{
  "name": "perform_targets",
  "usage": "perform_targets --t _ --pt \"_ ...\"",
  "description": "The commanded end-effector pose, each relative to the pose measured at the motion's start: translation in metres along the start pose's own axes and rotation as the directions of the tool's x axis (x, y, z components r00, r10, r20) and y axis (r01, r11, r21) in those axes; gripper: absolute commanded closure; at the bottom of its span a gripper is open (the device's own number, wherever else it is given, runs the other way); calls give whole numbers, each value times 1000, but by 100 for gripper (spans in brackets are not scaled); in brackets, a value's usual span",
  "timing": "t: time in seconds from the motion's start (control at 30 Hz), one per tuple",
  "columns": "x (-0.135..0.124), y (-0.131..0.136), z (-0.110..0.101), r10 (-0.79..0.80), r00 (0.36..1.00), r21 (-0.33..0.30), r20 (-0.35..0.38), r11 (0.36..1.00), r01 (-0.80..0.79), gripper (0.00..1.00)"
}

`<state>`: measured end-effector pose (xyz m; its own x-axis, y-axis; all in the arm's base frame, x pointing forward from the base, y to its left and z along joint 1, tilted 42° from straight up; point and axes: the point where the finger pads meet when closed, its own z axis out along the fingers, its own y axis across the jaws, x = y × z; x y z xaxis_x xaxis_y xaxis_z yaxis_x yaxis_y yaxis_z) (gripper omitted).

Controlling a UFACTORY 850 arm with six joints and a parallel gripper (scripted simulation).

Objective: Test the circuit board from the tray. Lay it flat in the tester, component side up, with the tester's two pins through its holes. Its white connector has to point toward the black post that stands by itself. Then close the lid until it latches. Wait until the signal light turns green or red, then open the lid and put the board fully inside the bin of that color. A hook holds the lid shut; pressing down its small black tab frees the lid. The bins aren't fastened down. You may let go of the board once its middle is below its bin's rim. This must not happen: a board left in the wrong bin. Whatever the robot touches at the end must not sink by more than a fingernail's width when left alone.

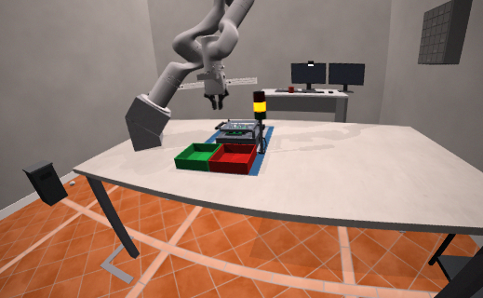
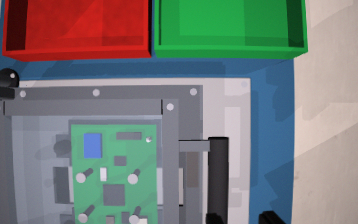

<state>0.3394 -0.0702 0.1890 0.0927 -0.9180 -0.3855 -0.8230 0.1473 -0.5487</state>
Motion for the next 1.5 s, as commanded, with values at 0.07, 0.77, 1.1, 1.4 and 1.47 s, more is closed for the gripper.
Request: perform_targets --t 0.07,0.77,1.1,1.4,1.47 --pt "0 0 -2 0 1000 0 1 1000 0 0" --pt "0 0 -2 0 1000 0 1 1000 0 0" --pt "0 0 -2 0 1000 0 1 1000 0 0" --pt "0 0 -2 0 1000 0 1 1000 0 0" --pt "0 0 -2 0 1000 0 1 1000 0 0"
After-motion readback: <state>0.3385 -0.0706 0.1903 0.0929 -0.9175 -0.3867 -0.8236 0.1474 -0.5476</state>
